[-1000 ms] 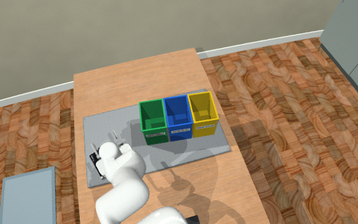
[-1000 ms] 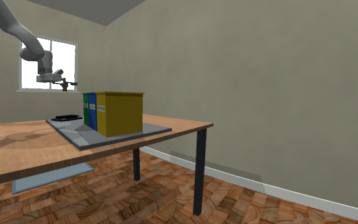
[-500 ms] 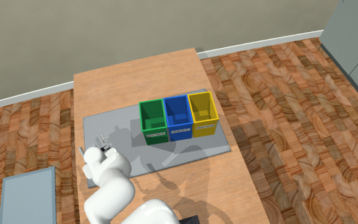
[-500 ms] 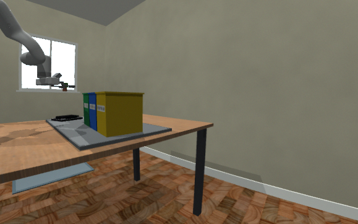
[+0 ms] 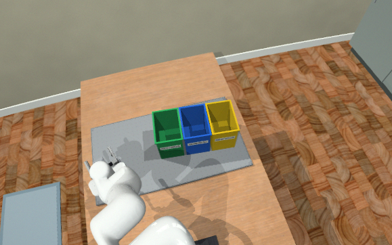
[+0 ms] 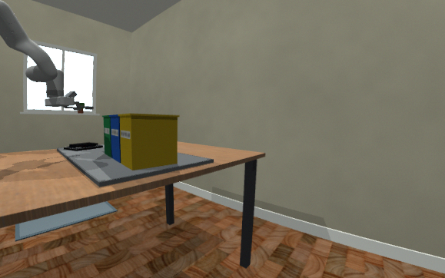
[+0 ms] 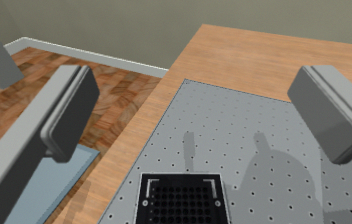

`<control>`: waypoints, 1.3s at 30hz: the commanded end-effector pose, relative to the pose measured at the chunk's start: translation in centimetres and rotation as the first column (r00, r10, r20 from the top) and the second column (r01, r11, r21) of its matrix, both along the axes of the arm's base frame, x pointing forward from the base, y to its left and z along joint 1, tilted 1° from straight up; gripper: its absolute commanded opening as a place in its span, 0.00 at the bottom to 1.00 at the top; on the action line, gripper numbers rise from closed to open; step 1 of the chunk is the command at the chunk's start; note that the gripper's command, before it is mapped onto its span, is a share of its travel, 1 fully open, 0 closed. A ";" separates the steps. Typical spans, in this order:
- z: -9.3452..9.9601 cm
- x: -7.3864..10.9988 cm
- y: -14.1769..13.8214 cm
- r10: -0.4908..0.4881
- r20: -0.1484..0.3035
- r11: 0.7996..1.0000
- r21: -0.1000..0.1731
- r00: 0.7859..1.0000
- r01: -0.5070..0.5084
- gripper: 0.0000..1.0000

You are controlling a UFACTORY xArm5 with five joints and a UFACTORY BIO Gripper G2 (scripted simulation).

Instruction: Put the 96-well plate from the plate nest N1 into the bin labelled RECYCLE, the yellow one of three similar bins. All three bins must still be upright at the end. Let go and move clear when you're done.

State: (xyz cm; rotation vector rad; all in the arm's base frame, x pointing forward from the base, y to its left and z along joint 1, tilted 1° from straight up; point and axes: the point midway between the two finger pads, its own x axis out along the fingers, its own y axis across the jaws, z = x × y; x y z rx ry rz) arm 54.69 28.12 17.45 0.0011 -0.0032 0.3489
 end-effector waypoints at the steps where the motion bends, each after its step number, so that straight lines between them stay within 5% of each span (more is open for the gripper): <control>1: 0.2 0.1 0.1 0.000 0.000 1.000 0.009 1.000 0.000 0.37; 39: -5.3 0.1 0.1 0.000 0.000 1.000 0.009 1.000 0.000 0.37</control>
